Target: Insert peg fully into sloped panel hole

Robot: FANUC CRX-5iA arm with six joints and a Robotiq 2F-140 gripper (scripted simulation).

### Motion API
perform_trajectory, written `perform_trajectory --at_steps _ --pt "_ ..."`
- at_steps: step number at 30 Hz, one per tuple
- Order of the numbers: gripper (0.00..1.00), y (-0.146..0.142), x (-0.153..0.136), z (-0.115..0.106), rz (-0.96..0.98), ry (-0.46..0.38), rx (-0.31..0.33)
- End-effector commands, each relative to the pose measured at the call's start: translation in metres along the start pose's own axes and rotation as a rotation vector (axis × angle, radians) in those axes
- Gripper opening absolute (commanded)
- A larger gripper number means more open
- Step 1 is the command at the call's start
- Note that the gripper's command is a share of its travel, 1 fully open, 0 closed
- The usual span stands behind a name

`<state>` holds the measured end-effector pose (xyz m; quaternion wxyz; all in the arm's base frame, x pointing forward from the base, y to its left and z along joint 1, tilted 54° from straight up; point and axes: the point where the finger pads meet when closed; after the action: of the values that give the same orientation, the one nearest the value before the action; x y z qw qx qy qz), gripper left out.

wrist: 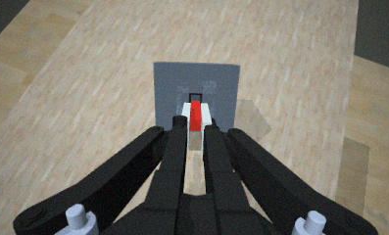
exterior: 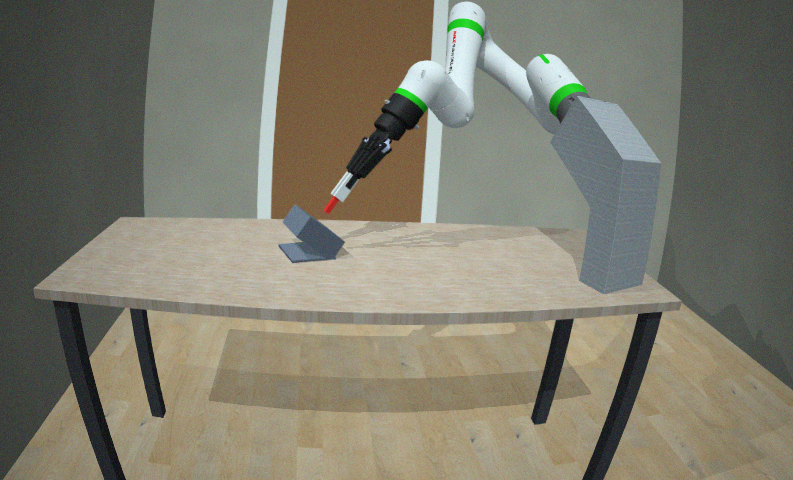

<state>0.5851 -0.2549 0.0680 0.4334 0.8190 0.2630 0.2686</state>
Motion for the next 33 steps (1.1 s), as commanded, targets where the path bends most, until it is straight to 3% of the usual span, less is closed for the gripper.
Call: perform_trajectory --at_steps 1,33 --pt "0.00 0.000 0.000 0.003 0.000 0.001 0.000" --pt "0.00 0.000 0.000 0.032 0.000 0.001 0.000"
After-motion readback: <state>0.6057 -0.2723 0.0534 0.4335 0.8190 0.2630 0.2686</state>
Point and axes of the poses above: the point where the finger pads meet when closed, its own z axis out along the fingers, its own y axis across the jaws, x = y × z, and after that the axes turned 8 degrees about -z, right-handed
